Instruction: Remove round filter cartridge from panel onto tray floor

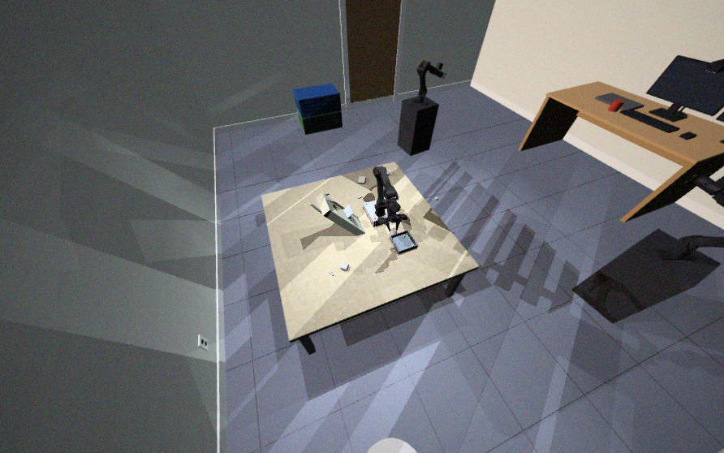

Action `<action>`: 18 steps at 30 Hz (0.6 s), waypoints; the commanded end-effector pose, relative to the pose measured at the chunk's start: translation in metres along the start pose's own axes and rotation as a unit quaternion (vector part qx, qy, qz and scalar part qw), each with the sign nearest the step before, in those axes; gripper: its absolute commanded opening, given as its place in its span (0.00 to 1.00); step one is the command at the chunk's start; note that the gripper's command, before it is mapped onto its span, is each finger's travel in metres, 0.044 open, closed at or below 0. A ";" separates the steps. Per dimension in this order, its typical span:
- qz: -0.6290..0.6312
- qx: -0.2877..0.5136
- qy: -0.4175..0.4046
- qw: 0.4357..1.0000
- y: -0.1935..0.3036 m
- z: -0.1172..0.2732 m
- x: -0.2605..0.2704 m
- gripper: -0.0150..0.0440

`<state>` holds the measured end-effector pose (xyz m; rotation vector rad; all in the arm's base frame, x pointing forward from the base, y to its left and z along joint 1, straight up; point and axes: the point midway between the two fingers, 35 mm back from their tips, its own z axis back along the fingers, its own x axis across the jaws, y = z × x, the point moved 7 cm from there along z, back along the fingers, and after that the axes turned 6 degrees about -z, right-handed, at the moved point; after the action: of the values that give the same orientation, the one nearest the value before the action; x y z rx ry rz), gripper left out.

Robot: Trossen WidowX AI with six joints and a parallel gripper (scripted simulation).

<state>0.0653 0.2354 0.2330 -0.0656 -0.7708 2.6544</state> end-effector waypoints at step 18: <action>0.150 0.013 -0.095 0.984 0.070 -0.055 0.074 0.25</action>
<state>-0.0093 0.2393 0.1656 0.0623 -0.8406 2.9438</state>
